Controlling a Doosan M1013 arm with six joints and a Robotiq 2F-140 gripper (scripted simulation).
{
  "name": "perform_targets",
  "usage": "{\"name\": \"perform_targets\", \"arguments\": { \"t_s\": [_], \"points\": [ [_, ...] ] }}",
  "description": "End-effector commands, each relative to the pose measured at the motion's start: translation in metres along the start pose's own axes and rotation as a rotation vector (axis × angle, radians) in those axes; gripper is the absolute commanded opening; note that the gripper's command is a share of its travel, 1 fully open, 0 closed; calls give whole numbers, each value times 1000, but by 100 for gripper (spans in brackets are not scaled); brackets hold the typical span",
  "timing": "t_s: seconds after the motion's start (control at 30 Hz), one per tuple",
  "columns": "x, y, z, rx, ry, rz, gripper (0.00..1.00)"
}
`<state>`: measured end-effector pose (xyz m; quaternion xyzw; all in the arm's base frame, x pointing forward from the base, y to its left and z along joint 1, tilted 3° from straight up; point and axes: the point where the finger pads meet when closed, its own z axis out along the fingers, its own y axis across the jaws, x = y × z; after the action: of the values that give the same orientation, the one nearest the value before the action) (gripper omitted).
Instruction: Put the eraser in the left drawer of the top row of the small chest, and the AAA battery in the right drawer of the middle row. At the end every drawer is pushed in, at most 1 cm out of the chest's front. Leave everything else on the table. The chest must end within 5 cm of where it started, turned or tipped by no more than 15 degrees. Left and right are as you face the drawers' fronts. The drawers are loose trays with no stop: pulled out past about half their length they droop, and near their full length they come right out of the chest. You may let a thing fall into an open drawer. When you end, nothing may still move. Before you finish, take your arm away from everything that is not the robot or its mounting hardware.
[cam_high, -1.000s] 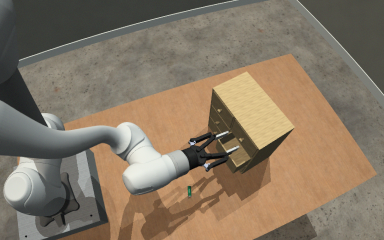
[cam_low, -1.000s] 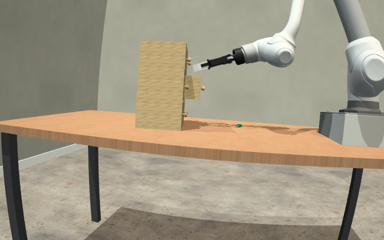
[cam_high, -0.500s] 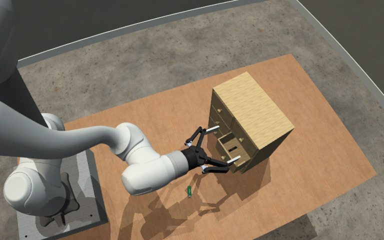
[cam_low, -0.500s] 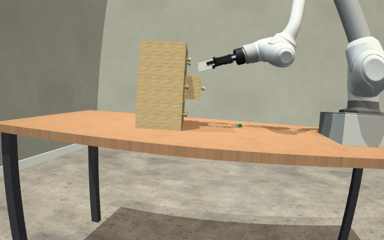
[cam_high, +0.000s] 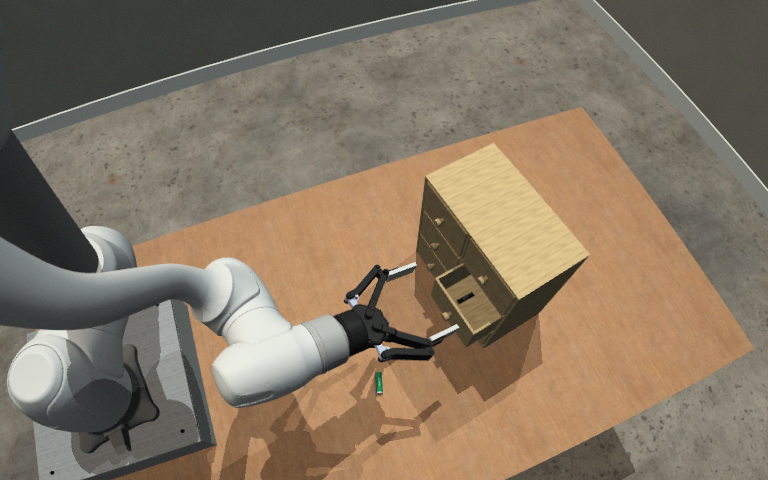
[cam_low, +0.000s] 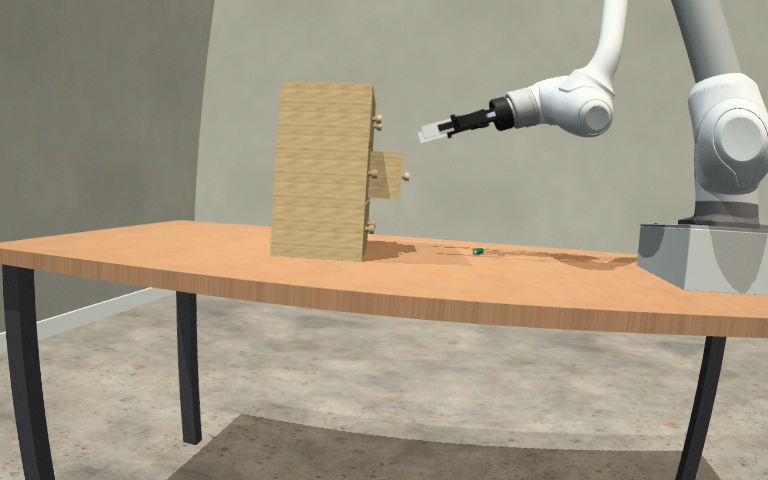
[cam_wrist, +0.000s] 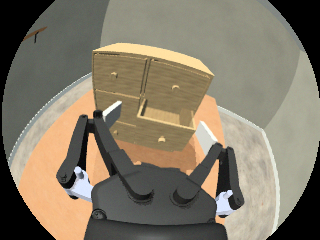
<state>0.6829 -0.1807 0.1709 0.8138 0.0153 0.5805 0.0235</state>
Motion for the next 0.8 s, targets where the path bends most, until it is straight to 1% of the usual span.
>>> {"name": "perform_targets", "arguments": {
  "t_s": [0.0, 0.23, 0.4, 0.47, 0.63, 0.77],
  "points": [
    [-5, 0, -17, 1, 0, 0, 100],
    [-17, 0, -58, 1, 0, 0, 100],
    [-25, 0, -82, 1, 0, 0, 100],
    [-25, 0, -82, 1, 0, 0, 100],
    [-30, 0, -99, 1, 0, 0, 100],
    [-32, 0, -108, 1, 0, 0, 100]
  ]
}}
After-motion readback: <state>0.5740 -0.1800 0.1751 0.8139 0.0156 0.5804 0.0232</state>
